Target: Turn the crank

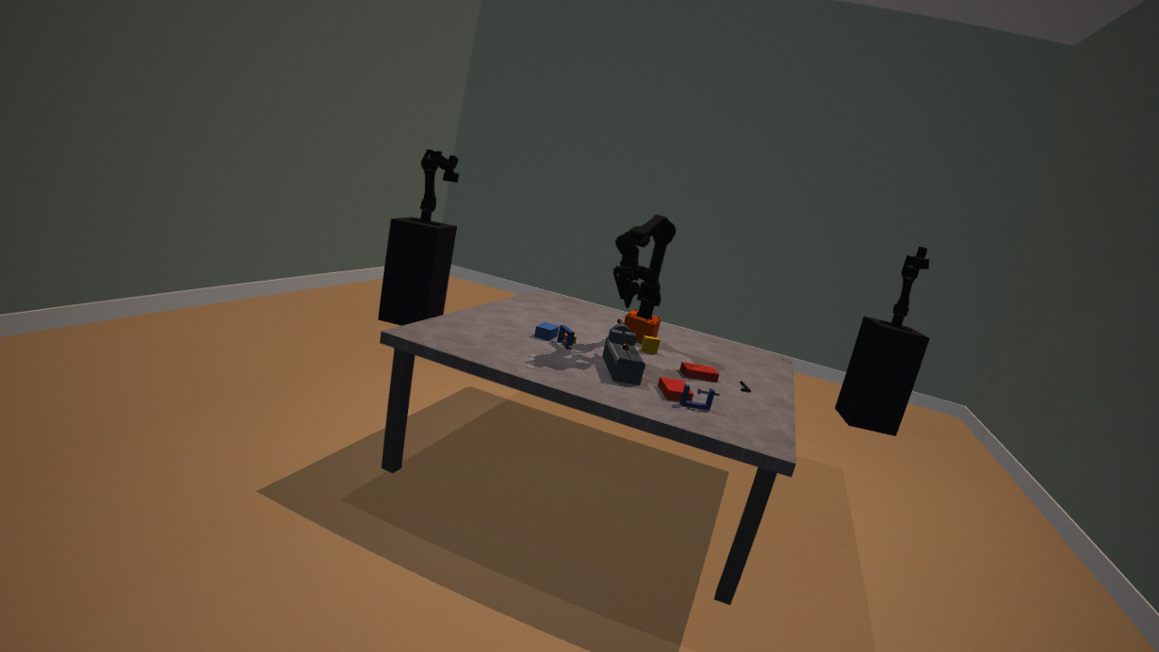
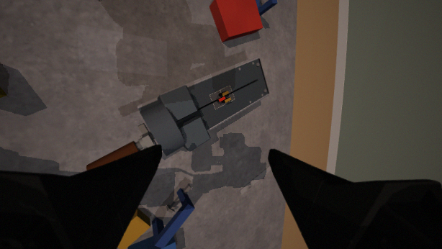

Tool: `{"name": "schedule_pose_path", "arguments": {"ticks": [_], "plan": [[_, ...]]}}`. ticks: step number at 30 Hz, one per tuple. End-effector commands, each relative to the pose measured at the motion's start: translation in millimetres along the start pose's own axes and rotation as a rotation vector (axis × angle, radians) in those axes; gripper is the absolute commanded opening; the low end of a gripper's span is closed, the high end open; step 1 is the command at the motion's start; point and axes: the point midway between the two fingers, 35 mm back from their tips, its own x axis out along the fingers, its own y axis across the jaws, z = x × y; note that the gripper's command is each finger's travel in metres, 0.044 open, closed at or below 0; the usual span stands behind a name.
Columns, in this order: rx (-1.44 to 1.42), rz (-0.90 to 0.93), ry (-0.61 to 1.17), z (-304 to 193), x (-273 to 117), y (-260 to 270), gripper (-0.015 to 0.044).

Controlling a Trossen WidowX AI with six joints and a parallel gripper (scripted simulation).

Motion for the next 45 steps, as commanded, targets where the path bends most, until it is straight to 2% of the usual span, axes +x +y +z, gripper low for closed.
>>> {"name": "schedule_pose_path", "arguments": {"ticks": [1, 22, 28, 37, 45], "plan": [[0.159, -0.033, -0.024, -3, -5, 8, 0.044], [1.099, -0.141, -0.228, -16, -20, 70, 0.044], [1.124, -0.142, -0.236, -17, -20, 72, 0.044], [1.124, -0.142, -0.236, -24, 13, 89, 0.044], [1.124, -0.142, -0.236, -27, 22, 93, 0.044]]}}
